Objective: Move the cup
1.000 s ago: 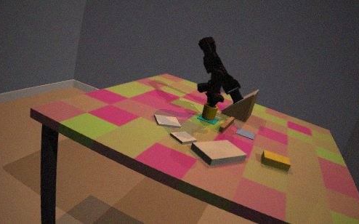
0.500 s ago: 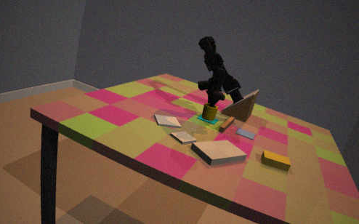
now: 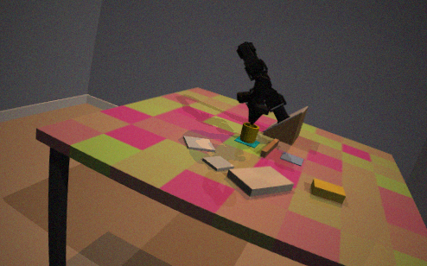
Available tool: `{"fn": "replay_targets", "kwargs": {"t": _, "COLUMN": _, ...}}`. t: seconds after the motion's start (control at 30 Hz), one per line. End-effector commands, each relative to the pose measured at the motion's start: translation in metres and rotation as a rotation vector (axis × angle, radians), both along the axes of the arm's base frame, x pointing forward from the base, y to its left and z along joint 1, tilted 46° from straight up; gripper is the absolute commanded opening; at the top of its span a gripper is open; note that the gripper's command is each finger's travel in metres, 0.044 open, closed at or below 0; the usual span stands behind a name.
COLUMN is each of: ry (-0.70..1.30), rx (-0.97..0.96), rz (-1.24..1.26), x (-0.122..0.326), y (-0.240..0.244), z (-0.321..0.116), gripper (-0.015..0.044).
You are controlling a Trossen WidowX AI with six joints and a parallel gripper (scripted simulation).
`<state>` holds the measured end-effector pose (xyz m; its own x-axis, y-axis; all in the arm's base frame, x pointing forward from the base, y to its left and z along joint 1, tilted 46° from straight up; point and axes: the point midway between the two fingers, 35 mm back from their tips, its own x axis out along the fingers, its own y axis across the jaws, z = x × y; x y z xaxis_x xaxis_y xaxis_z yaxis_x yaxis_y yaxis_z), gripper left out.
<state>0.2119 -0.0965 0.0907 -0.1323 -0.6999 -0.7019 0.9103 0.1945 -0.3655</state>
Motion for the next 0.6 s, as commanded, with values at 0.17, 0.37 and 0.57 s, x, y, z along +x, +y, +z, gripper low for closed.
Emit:
{"fn": "replay_targets", "kwargs": {"t": 0.17, "ry": -0.005, "rx": 0.003, "rz": -0.003, "x": 0.002, "y": 0.008, "z": 0.008, "gripper": 0.0146}}
{"fn": "replay_targets", "kwargs": {"t": 0.37, "ry": -0.003, "rx": 0.001, "rz": -0.003, "x": 0.002, "y": 0.013, "z": 0.013, "gripper": 0.0146}}
{"fn": "replay_targets", "kwargs": {"t": 0.57, "ry": 0.003, "rx": -0.003, "rz": 0.001, "x": 0.001, "y": 0.011, "z": 0.011, "gripper": 0.0278}}
